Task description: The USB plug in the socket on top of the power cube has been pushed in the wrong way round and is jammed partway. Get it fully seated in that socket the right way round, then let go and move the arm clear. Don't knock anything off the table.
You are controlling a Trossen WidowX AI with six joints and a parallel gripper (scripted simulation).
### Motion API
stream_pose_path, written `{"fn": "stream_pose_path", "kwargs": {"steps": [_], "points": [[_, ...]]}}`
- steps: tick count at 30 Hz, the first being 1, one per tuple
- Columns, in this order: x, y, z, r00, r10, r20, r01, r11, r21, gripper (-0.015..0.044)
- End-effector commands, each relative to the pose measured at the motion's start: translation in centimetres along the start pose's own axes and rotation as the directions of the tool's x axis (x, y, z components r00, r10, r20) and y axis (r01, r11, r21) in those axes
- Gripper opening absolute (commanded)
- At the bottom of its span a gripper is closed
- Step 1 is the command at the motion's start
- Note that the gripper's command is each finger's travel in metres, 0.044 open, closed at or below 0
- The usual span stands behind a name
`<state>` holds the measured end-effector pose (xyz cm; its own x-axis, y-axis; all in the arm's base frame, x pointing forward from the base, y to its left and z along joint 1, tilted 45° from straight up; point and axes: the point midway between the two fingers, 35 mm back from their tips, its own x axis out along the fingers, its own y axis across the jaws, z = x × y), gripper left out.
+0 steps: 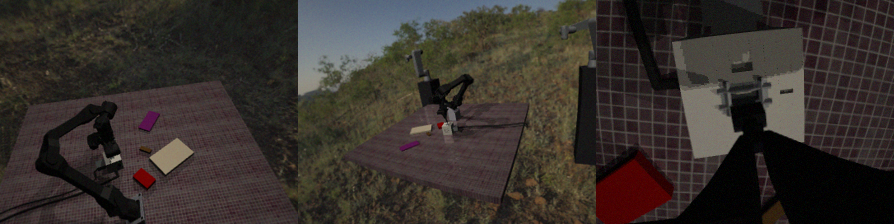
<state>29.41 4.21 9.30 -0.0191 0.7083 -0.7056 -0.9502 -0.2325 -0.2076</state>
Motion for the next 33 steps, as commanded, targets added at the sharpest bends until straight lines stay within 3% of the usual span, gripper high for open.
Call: {"fn": "stream_pose_path", "kwargs": {"steps": [1, 17, 33], "points": [[-0.39, -0.04, -0.09, 1.000, 0.000, -0.005, 0.000, 1.000, -0.003, 0.0000], [-1.08, -0.02, -0.05, 1.000, 0.000, -0.003, 0.000, 1.000, 0.013, 0.0000], [-0.94, 0.00, -0.01, 1.000, 0.000, 0.000, 0.000, 0.919, 0.395, 0.0000]]}}
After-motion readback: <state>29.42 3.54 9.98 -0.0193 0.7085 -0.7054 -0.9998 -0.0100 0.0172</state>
